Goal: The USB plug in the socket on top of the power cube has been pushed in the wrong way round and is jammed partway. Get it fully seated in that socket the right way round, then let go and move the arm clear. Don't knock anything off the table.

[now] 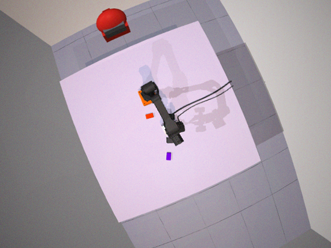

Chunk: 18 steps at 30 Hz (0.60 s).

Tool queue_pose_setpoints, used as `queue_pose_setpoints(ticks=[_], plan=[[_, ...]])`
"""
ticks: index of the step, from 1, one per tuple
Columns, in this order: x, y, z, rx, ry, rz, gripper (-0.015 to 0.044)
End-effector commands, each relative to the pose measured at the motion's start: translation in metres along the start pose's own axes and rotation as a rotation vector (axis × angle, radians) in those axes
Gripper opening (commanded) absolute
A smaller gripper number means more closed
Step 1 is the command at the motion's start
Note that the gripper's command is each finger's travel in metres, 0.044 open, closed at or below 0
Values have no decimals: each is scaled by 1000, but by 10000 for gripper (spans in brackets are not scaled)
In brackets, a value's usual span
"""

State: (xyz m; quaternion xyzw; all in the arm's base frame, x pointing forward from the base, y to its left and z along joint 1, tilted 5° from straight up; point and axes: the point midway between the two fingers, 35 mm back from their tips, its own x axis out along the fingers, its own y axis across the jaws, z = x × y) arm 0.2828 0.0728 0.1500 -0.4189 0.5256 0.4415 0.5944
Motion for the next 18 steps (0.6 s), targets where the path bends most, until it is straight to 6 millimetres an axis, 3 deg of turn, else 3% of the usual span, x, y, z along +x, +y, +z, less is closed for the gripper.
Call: queue_pose_setpoints(ticks=[1,18], plan=[[1,0,0,91,1,2,0],[1,0,0,536,2,1,0]])
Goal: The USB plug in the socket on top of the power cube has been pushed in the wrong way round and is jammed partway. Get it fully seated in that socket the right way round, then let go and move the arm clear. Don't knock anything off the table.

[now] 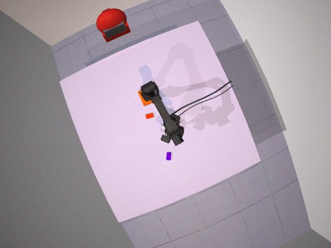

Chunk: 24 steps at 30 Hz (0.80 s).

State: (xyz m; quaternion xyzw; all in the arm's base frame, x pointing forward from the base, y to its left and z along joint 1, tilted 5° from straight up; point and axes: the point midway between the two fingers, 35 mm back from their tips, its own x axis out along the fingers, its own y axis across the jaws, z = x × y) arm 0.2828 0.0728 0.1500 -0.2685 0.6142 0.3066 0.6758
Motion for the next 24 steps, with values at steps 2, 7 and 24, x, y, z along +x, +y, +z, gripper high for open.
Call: queue_pose_setpoints(ticks=[2,7,24], plan=[[1,0,0,117,2,1,0],[1,0,0,248,2,1,0],[0,0,0,693,2,0,0]])
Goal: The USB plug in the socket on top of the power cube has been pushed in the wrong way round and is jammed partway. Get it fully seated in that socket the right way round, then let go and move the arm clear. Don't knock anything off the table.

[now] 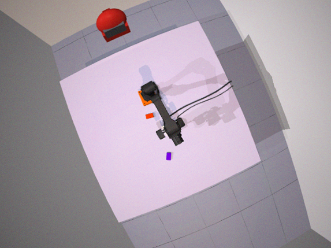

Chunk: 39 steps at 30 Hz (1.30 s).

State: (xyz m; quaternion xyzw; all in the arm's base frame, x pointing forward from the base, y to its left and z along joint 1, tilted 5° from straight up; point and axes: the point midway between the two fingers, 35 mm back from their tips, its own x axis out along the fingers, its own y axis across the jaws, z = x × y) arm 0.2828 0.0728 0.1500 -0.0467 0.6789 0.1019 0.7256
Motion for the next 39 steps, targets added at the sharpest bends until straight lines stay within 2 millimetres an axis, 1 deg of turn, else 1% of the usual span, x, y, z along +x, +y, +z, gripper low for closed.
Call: queue_pose_setpoints(ticks=[1,39], plan=[[0,0,0,91,2,0,0],[1,0,0,1086,2,-1,0]])
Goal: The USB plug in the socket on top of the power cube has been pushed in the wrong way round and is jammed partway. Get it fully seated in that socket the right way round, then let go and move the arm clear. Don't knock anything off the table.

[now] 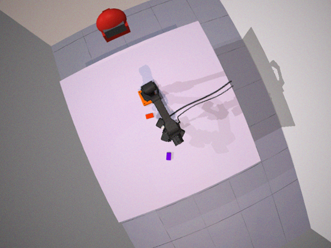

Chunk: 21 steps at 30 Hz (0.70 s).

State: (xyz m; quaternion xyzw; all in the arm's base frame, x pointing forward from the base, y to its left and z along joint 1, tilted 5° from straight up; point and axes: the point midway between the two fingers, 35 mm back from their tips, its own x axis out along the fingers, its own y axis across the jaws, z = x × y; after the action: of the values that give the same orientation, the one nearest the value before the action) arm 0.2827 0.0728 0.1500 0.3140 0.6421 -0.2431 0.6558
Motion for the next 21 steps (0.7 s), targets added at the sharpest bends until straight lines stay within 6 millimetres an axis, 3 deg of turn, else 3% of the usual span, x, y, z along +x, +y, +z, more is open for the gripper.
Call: queue_pose_setpoints(ticks=[1,21], plan=[[0,0,0,90,1,-2,0],[1,0,0,575,0,-2,0]])
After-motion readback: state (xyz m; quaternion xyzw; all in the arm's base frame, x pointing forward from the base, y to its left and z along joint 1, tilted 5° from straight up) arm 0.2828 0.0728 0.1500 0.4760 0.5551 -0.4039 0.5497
